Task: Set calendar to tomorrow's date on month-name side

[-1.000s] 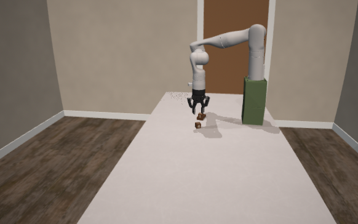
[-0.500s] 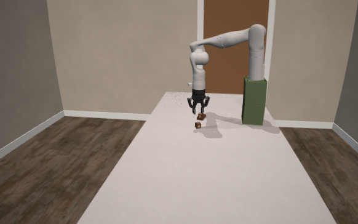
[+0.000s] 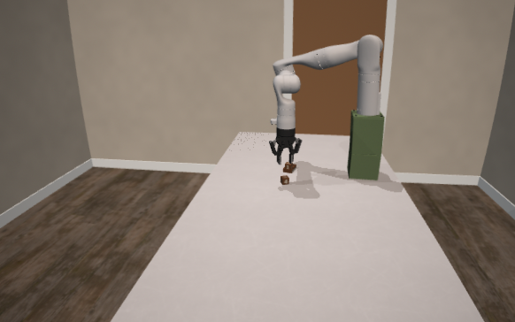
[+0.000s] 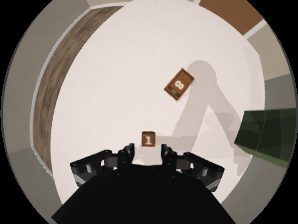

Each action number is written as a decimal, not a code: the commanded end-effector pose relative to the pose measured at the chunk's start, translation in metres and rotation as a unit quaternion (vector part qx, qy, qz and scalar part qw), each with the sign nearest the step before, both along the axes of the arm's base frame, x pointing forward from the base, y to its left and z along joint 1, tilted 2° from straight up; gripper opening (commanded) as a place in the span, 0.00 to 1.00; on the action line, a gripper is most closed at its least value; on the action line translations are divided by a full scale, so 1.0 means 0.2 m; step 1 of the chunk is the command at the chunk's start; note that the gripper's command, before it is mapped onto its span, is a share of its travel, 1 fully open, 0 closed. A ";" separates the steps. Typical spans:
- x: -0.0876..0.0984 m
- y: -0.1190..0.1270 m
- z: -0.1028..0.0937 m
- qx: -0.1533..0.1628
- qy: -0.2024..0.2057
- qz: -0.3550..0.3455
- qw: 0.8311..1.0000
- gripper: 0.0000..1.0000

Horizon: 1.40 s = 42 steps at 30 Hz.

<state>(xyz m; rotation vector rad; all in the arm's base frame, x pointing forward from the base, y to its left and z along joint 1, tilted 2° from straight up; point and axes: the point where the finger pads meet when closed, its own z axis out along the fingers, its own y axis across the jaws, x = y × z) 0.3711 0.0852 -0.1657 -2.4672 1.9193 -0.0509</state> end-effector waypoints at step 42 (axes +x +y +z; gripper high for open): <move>0.01 0.00 -0.21 0.000 -0.001 0.000 1.000 0.46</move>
